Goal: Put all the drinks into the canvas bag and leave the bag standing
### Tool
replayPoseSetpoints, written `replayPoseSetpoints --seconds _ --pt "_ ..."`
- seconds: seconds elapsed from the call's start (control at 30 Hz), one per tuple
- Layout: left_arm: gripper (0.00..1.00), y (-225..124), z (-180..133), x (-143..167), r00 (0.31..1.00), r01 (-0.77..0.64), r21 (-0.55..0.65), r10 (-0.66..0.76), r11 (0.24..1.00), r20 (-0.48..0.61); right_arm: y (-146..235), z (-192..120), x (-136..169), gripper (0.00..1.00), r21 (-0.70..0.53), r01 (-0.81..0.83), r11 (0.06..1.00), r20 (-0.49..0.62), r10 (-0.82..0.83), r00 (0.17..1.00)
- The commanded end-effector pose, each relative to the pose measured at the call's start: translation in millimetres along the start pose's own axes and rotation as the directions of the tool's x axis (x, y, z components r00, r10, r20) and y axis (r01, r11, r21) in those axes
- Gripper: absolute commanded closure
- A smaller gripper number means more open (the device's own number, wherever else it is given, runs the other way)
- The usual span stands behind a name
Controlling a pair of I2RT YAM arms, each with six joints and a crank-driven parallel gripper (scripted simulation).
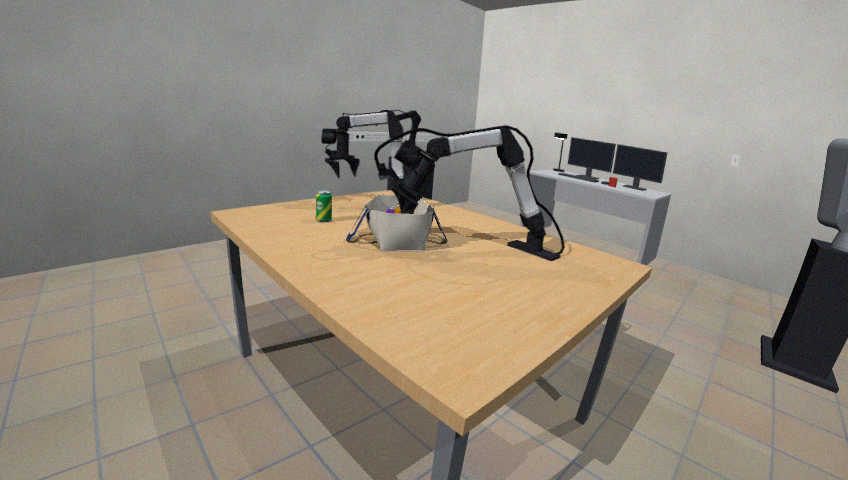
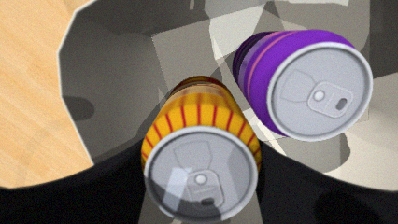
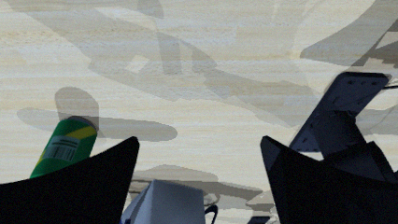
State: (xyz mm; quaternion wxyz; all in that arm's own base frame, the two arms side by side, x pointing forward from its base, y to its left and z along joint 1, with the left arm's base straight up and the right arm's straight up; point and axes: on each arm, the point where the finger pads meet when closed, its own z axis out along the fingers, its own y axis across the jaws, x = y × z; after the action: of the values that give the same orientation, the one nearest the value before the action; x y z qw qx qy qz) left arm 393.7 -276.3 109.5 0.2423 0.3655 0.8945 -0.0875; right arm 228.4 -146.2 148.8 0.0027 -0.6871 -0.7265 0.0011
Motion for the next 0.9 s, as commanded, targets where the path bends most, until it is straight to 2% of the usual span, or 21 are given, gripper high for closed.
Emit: replayPoseSetpoints --seconds 0.0,0.07,0.17,0.3,0.37,0.47,0.5,0.57,0.63,0.73,0.8,0.83,0.87 --pt "0.26 -1 -23 -42 0.985 -0.018 -0.023 0.021 1.000 0.169 3 -11 -6 0.00 -0.037 -0.009 0.999 0.058 0.011 0.998" --pt "0.26 -4 -20 -38 0.987 -0.004 -0.023 0.008 1.000 0.160 3 -11 -6 0.00 -0.037 -0.009 0.999 0.058 0.011 0.998" --pt "0.26 -2 -34 -58 0.977 -0.005 -0.031 0.011 1.000 0.213 3 -11 -6 0.00 -0.037 -0.009 0.999 0.058 0.011 0.998" --pt "0.26 -1 -16 -31 0.989 -0.009 -0.021 0.013 1.000 0.150 3 -11 -6 0.00 -0.037 -0.009 0.999 0.058 0.011 0.998" --pt "0.26 2 -23 -44 0.983 -0.007 -0.028 0.012 1.000 0.182 3 -11 -6 0.00 -0.037 -0.009 0.999 0.058 0.011 0.998" --pt "0.26 2 -14 -30 0.988 -0.001 -0.023 0.004 1.000 0.153 3 -11 -6 0.00 -0.037 -0.009 0.999 0.058 0.011 0.998" --pt "0.26 3 -22 -44 0.983 -0.005 -0.028 0.010 1.000 0.184 3 -11 -6 0.00 -0.037 -0.009 0.999 0.058 0.011 0.998" --pt "0.26 3 -22 -44 0.983 -0.005 -0.028 0.010 1.000 0.184 3 -11 -6 0.00 -0.037 -0.009 0.999 0.058 0.011 0.998" --pt "0.26 3 -11 -29 0.988 -0.020 -0.013 0.021 1.000 0.154 3 -11 -6 0.00 -0.037 -0.009 0.999 0.058 0.011 0.998" --pt "0.26 6 -17 -42 0.982 -0.022 -0.019 0.025 1.000 0.188 3 -11 -6 0.00 -0.037 -0.009 0.999 0.058 0.011 0.998" --pt "0.26 3 -9 -29 0.987 0.005 -0.011 -0.003 1.000 0.159 3 -11 -6 0.00 -0.037 -0.009 0.999 0.058 0.011 0.998" --pt "0.26 5 -12 -37 0.984 0.005 -0.015 -0.002 1.000 0.178 3 -11 -6 0.00 -0.037 -0.009 0.999 0.058 0.011 0.998" --pt "0.26 3 -8 -30 0.987 0.005 -0.013 -0.003 1.000 0.160 3 -11 -6 0.00 -0.037 -0.009 0.999 0.058 0.011 0.998"
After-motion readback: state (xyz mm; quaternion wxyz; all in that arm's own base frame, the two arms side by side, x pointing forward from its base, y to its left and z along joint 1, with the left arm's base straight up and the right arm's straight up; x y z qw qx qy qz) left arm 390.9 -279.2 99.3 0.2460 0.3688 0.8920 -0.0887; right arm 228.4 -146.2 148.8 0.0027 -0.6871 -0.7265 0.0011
